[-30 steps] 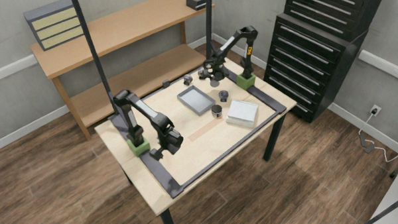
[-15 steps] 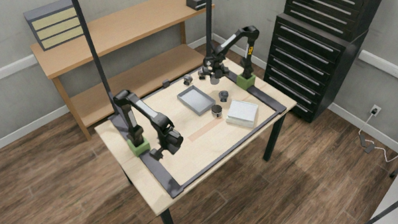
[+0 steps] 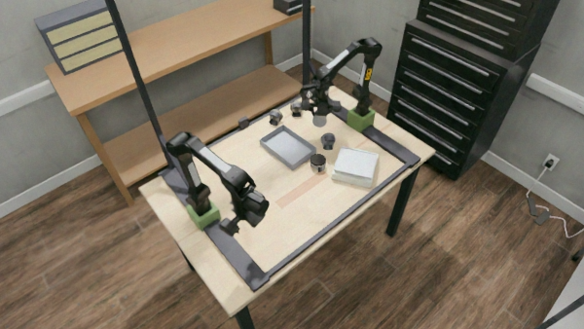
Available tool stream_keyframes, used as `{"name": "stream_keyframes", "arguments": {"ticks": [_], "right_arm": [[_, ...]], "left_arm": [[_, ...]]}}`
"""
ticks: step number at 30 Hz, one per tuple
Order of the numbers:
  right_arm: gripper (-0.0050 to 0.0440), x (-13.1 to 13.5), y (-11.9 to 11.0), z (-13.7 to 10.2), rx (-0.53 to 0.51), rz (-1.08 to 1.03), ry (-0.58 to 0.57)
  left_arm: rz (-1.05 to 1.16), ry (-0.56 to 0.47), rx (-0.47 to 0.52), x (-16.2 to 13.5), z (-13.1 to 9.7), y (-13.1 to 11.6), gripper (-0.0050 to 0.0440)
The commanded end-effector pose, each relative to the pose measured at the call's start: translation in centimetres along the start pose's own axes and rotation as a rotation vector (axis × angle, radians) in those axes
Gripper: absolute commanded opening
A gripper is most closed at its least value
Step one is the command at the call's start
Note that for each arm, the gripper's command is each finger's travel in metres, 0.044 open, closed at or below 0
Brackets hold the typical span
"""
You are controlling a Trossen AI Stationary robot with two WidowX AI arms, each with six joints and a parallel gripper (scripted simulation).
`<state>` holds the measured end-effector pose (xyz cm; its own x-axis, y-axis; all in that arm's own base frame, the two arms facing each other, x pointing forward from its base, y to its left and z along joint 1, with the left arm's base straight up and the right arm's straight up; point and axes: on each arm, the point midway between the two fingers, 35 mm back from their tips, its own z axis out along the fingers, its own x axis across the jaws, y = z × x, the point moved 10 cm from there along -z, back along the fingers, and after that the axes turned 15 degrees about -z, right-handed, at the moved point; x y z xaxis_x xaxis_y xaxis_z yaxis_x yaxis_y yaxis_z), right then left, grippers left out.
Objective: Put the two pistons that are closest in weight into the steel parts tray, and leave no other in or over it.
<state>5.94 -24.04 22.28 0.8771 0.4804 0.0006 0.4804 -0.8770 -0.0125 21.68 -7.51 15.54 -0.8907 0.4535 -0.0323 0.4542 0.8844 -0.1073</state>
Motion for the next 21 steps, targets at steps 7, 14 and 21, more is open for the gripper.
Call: {"name": "stream_keyframes", "arguments": {"ticks": [7,14,21], "right_arm": [[0.0400,0.0,0.2,-0.8,-0.033,-0.006,-0.006],[0.0400,0.0,0.2,-0.8,-0.033,-0.006,-0.006],[0.0400,0.0,0.2,-0.8,-0.033,-0.006,-0.006]], "left_arm": [[0.178,0.003,-0.122,0.7,-2.5,2.5,0.0158],[0.178,0.003,-0.120,2.1,-3.5,5.6,0.0158],[0.178,0.013,-0.116,3.1,-4.0,7.8,0.0158]]}}
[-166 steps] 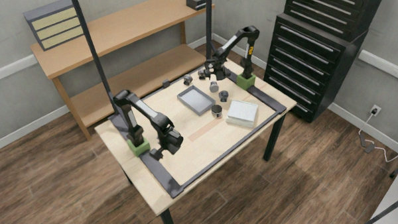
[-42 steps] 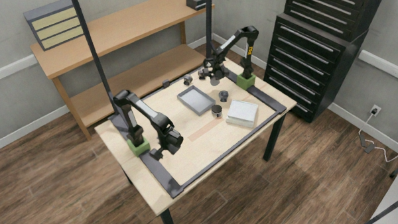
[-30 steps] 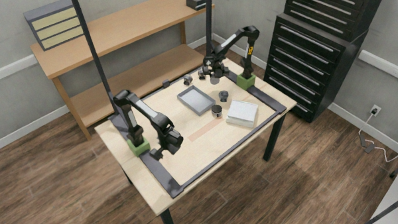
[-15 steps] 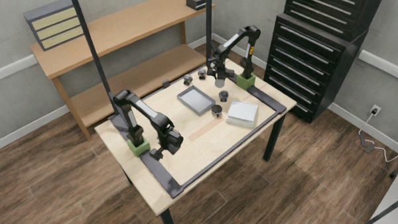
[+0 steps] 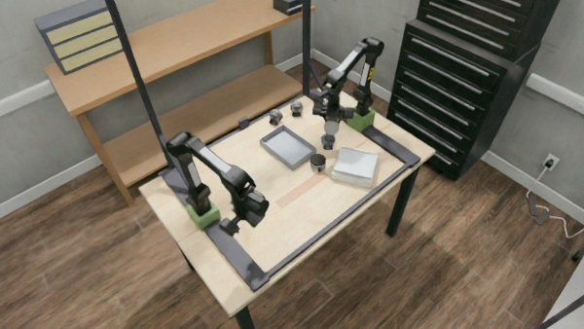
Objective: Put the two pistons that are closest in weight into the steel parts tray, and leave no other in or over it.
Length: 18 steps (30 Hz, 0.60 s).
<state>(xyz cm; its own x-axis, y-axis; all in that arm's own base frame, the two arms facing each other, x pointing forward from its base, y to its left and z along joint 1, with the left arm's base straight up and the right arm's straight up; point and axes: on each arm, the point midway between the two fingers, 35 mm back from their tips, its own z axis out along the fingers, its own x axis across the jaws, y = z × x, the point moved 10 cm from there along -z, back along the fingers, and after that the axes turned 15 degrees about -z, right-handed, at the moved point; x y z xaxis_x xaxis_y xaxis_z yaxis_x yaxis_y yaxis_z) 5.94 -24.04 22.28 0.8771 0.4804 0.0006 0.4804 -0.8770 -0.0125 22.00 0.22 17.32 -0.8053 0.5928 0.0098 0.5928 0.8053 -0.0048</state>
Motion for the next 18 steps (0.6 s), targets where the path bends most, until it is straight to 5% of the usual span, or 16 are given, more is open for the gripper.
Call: {"name": "stream_keyframes", "arguments": {"ticks": [1,18], "right_arm": [[0.0400,0.0,0.2,-0.8,-0.033,-0.006,-0.006],[0.0400,0.0,0.2,-0.8,-0.033,-0.006,-0.006]], "left_arm": [[0.014,-0.033,-0.016,0.4,-1.3,1.6,0.0158],[0.014,-0.029,-0.020,4.6,-2.6,7.8,0.0158]]}}
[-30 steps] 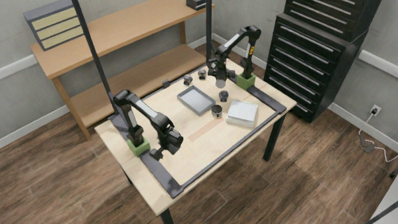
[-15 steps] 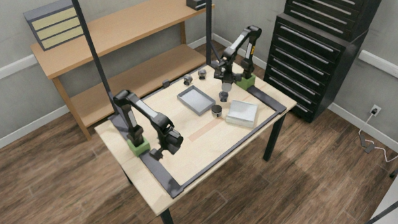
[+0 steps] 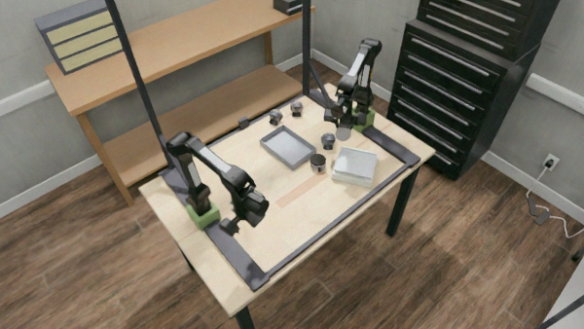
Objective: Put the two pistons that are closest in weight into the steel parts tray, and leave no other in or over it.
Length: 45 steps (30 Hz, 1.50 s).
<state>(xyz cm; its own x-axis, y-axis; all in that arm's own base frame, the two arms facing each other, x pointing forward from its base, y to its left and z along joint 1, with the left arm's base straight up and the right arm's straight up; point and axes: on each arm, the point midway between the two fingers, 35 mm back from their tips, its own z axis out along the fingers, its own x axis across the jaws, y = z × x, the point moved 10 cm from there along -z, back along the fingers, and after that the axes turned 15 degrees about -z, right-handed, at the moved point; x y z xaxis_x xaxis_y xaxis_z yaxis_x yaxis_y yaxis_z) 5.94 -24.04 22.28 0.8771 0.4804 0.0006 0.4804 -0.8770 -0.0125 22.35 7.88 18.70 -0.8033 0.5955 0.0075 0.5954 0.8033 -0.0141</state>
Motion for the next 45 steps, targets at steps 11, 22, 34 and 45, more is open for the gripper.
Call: {"name": "stream_keyframes", "arguments": {"ticks": [11,22,34,45], "right_arm": [[0.0400,0.0,0.2,-0.8,-0.033,-0.006,-0.006],[0.0400,0.0,0.2,-0.8,-0.033,-0.006,-0.006],[0.0400,0.0,0.2,-0.8,-0.033,-0.006,-0.006],[0.0400,0.0,0.2,-0.8,-0.033,-0.006,-0.006]], "left_arm": [[0.011,-0.021,-0.033,3.4,-2.3,5.8,0.0158],[0.007,-0.018,-0.034,5.2,-2.9,9.0,0.0158],[0.009,-0.018,-0.035,4.1,-3.0,13.4,0.0158],[-0.291,-0.025,0.017,4.2,-3.0,13.9,0.0158]]}}
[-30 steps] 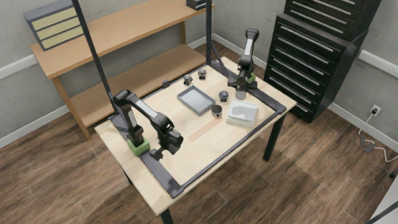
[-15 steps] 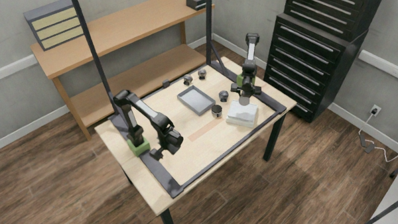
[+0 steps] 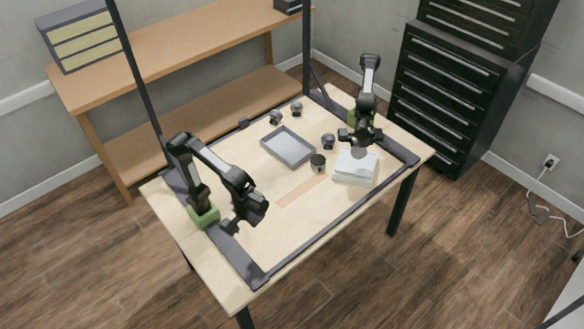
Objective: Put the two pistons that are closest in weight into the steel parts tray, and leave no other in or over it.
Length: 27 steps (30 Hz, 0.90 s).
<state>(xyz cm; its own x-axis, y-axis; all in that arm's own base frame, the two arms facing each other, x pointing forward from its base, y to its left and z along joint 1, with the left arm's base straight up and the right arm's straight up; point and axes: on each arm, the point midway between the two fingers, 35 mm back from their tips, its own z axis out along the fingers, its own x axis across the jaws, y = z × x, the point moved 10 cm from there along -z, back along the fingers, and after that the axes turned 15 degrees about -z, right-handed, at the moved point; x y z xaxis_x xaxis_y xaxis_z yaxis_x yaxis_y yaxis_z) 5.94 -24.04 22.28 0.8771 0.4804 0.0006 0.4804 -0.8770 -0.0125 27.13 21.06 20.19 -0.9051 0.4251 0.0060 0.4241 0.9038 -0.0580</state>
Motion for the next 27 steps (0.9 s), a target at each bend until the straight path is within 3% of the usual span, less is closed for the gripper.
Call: {"name": "stream_keyframes", "arguments": {"ticks": [1,27], "right_arm": [[0.0400,0.03,0.23,-0.85,-0.033,-0.006,-0.006],[0.0400,0.03,0.23,-0.85,-0.033,-0.006,-0.006]], "left_arm": [[-0.118,-0.022,-0.021,0.06,-1.38,0.50,0.0158],[-0.696,-0.031,0.082,0.43,-1.32,1.37,0.0158]]}}
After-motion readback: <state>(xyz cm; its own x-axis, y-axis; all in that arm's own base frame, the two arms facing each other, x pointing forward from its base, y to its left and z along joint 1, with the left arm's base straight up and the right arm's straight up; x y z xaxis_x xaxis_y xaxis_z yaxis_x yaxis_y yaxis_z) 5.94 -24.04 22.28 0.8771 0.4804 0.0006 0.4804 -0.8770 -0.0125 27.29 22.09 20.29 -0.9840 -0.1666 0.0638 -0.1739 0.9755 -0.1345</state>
